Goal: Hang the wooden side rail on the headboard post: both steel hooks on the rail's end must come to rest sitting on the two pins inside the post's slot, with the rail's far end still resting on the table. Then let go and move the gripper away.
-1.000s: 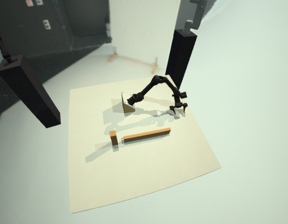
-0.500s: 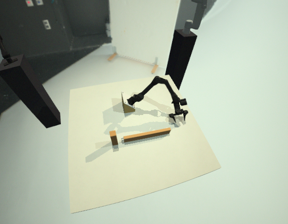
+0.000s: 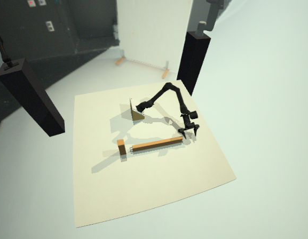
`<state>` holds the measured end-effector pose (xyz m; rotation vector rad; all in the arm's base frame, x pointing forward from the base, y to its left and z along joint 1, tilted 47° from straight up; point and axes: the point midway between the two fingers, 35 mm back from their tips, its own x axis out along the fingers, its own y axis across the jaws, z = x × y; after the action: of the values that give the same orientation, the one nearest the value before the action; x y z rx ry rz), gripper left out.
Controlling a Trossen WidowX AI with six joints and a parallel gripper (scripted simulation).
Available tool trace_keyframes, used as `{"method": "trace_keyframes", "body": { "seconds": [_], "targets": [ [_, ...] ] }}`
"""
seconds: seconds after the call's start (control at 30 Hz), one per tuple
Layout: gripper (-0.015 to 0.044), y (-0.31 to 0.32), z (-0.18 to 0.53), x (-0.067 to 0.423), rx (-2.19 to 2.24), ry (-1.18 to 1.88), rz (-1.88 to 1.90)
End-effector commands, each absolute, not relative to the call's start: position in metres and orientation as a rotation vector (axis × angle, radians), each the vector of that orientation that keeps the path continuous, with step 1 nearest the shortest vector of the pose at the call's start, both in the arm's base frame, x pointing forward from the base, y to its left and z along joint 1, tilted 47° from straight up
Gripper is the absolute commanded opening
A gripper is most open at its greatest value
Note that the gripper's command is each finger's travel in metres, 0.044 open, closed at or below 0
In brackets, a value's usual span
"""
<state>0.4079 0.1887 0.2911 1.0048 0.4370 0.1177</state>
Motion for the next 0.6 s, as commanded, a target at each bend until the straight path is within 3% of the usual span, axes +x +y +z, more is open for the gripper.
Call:
{"method": "trace_keyframes", "body": {
  "seconds": [0.0, 0.3, 0.57],
  "targets": [
    [0.0440, 0.167, 0.285, 0.421, 0.983, 0.410, 0.093],
    [0.0440, 0.123, 0.257, 0.448, 0.976, 0.380, 0.003],
    [0.0440, 0.066, 0.185, 0.470, 0.950, 0.389, -0.091]
  ]
}}
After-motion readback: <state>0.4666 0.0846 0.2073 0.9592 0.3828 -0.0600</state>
